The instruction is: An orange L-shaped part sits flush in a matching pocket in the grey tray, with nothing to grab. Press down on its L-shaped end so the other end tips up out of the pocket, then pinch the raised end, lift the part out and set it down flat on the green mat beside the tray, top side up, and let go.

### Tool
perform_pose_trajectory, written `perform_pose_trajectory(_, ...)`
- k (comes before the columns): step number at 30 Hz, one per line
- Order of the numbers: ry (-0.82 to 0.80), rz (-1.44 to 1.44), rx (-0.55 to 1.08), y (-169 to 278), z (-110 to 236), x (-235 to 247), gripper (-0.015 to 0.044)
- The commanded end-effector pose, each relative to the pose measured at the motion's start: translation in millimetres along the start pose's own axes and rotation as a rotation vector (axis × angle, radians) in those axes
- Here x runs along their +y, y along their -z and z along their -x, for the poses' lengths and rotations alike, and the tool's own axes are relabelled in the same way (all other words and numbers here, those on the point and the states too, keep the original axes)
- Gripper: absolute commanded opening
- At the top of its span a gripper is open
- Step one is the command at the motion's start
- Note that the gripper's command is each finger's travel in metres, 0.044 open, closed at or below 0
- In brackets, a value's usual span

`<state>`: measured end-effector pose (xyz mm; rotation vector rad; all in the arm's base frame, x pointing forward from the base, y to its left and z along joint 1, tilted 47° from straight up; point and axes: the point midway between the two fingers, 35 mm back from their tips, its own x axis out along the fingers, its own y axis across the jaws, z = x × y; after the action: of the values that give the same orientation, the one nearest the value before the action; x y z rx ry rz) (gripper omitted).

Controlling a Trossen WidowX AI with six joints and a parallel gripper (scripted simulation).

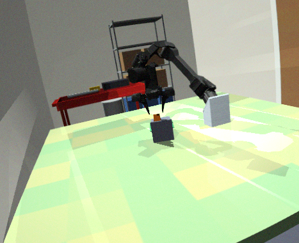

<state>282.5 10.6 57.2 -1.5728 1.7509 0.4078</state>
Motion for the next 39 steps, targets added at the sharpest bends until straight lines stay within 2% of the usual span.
perform_pose_trajectory(1, 0.0, 0.003, 0.004, 0.5, -8.2, 0.0, 0.028)
perform_pose_trajectory(22, 0.001, 0.003, 0.006, 1.7, -37.9, 0.7, 0.028)
perform_pose_trajectory(28, 0.0, -0.001, 0.003, 1.2, -34.4, 0.4, 0.0122)
perform_pose_trajectory(37, 0.0, -0.001, 0.003, 1.2, -34.4, 0.4, 0.0062)
perform_pose_trajectory(39, 0.0, -0.001, 0.003, 1.2, -34.4, 0.4, 0.001)
